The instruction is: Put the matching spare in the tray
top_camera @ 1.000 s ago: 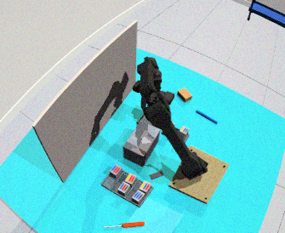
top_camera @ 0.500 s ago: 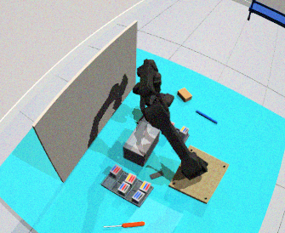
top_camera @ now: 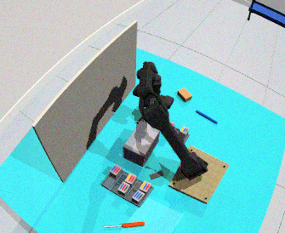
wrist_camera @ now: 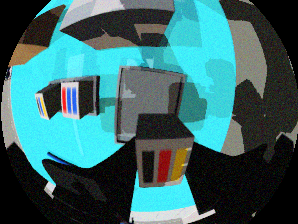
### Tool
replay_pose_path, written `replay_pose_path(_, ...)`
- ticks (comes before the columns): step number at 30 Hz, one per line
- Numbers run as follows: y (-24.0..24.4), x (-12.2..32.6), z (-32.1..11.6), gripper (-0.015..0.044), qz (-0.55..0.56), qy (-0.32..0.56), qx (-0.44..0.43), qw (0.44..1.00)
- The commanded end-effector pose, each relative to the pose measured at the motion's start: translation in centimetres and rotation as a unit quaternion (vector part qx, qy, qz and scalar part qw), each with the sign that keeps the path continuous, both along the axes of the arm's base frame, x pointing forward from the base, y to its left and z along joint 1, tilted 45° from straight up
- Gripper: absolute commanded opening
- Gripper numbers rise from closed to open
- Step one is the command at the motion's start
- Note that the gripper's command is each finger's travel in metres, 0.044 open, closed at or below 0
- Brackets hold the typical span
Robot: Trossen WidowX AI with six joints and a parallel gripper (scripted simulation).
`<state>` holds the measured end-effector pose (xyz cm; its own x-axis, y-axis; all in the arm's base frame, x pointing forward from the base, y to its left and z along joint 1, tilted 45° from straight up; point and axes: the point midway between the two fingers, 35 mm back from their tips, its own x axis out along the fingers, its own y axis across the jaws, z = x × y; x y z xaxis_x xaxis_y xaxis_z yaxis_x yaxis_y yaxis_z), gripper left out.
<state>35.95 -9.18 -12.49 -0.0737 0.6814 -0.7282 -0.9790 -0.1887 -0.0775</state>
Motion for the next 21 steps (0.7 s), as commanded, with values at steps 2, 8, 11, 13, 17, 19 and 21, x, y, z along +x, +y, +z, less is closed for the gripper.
replay_pose_path(2,0.5,-0.2,-0.4,0.0,-0.002,0.003,0.002,1.0)
replay_pose_path(8,0.9,-0.2,-0.8,0.0,-0.002,0.003,0.002,1.0)
replay_pose_path(11,1.1,-0.3,-0.9,0.0,-0.002,0.003,0.002,1.0)
replay_pose_path(13,1.2,-0.3,-1.1,0.0,-0.002,0.003,0.002,1.0)
replay_pose_path(17,1.5,-0.4,-1.3,0.0,-0.002,0.003,0.003,1.0)
replay_pose_path(19,1.6,-0.4,-1.4,0.0,-0.002,0.003,0.003,1.0)
replay_pose_path(21,1.8,-0.5,-1.6,0.0,-0.002,0.003,0.003,1.0)
